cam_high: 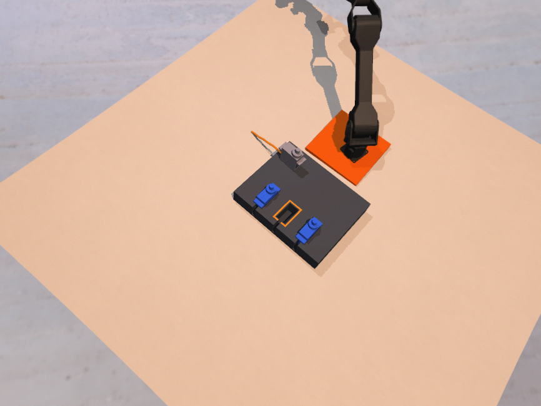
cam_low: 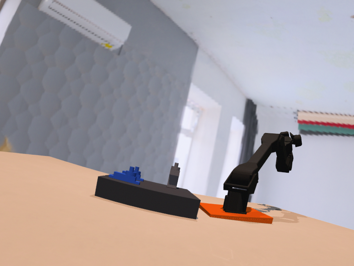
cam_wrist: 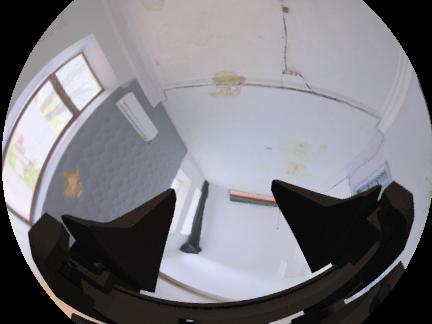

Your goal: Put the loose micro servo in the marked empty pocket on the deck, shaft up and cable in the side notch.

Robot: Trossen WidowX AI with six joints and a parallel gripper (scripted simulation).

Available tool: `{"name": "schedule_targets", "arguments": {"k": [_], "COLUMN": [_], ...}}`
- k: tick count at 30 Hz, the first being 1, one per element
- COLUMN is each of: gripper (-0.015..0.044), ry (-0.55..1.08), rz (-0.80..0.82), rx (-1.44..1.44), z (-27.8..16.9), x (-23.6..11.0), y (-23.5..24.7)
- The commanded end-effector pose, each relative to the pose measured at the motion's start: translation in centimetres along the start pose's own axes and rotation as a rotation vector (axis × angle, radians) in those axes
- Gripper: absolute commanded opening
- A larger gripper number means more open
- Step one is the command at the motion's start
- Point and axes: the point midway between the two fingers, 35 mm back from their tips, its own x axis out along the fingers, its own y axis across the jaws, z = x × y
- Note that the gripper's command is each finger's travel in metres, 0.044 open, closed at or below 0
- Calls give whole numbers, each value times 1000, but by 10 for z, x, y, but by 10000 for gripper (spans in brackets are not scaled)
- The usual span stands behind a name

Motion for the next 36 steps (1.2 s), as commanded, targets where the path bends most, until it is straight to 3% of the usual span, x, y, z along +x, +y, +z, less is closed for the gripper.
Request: {"name": "schedule_targets", "arguments": {"k": [1,17,36], "gripper": [426,440,440], "ry": [3,132,513], "rz": [1,62,234], "rx": [5,230,708], "z": [0,2,42], "x": [1,30,47], "y": [1,68,252]}}
